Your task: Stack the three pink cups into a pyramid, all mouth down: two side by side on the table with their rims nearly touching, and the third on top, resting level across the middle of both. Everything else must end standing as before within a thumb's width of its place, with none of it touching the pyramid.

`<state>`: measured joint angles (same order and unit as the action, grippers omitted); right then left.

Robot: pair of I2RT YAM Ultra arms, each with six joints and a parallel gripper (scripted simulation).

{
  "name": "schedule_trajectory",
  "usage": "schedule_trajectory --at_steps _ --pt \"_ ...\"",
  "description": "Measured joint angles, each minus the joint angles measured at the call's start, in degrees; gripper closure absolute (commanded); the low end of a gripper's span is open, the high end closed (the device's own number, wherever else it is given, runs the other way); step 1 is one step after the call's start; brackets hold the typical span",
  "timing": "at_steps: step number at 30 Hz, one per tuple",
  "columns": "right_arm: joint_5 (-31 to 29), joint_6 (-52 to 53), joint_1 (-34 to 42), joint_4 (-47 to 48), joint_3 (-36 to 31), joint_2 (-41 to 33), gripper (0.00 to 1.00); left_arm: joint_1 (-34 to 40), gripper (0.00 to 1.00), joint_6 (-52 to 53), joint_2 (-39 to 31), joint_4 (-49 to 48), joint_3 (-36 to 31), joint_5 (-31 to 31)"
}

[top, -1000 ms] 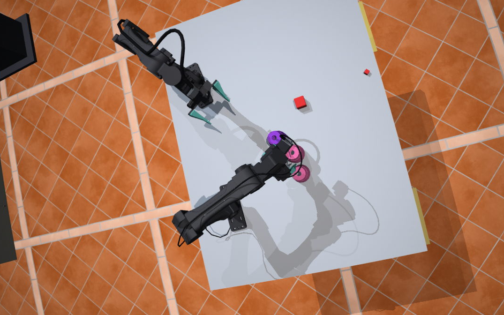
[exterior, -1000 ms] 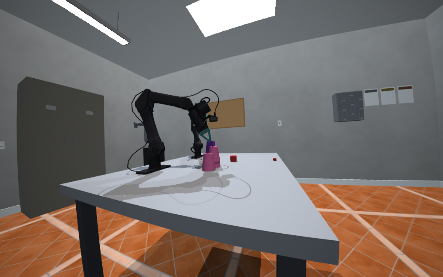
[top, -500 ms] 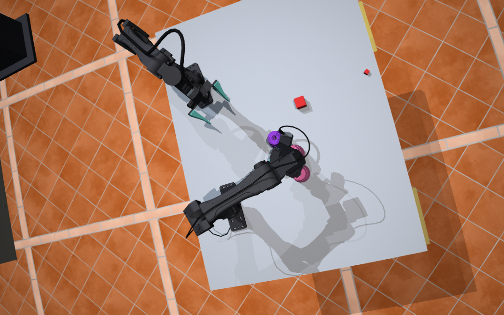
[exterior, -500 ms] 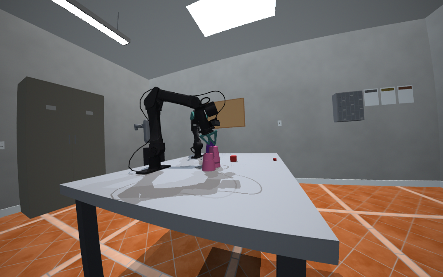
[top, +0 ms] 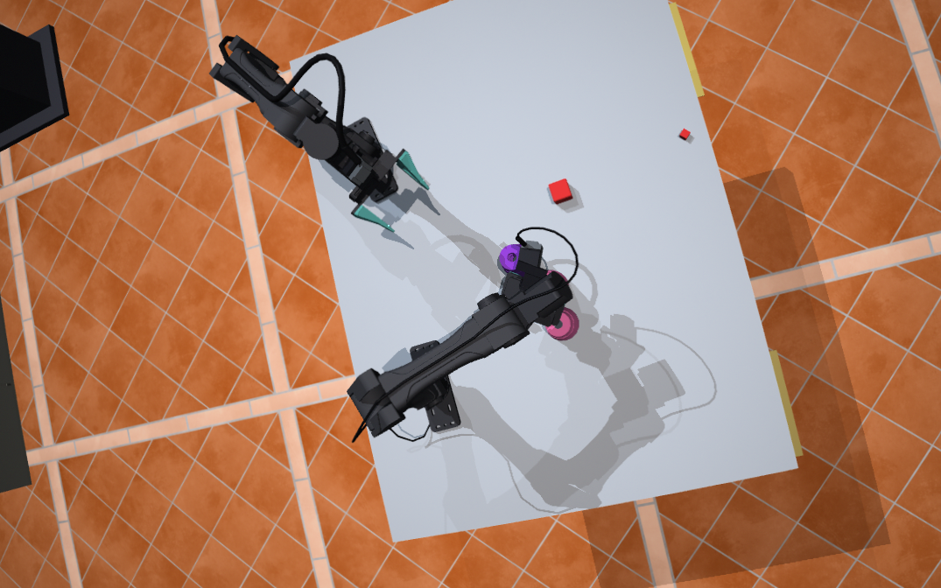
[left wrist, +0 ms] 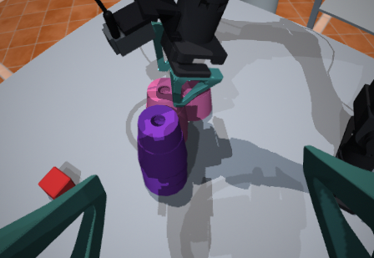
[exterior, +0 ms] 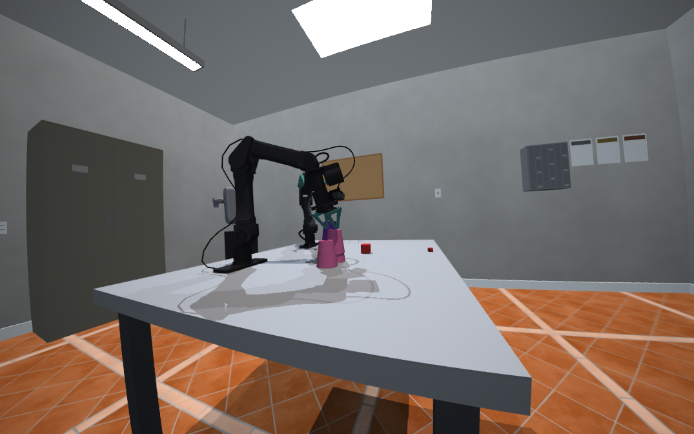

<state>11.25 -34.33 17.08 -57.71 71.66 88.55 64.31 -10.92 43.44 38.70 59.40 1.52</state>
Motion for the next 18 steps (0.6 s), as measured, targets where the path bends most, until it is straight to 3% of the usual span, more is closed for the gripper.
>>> schedule_trajectory --at_steps 18 --pt "0.0 0.81 0.85 4.79 -2.54 1.64 0.22 0.0 0.0 0.0 0.0 0.0 0.0 0.0"
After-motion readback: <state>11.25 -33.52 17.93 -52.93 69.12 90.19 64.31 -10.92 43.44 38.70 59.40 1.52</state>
